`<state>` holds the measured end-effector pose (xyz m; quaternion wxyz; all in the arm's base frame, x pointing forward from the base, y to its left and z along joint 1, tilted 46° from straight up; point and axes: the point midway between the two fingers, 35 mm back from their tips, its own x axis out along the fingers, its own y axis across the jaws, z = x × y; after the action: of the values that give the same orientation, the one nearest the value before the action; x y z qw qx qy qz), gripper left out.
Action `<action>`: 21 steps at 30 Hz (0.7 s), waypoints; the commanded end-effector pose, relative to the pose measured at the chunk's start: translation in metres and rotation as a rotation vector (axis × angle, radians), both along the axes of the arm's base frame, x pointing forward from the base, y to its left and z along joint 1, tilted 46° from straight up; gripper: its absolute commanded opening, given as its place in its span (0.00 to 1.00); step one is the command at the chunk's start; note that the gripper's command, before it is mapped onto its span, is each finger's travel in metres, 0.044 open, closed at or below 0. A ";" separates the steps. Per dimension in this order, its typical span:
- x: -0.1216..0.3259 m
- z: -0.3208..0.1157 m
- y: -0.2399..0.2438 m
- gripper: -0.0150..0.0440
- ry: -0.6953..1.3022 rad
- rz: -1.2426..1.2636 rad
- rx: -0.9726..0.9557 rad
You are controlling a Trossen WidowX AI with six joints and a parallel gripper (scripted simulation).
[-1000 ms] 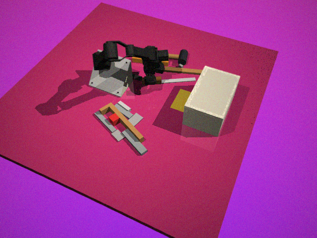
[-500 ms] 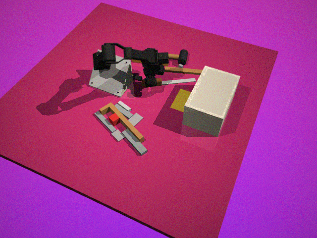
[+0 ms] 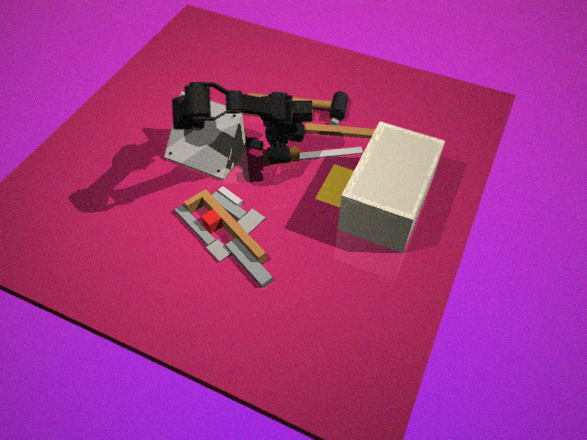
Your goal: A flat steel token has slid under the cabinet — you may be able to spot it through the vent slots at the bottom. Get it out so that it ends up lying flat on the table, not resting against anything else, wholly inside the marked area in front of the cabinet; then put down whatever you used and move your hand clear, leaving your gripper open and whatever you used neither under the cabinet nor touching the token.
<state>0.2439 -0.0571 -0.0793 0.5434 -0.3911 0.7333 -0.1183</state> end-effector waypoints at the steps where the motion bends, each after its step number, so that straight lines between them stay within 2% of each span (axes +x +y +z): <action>1: 0.002 0.004 -0.004 0.25 -0.009 -0.003 -0.005; 21: 0.008 0.023 -0.023 0.25 -0.009 -0.003 -0.006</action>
<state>0.2502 -0.0749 -0.0626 0.5427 -0.3915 0.7338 -0.1168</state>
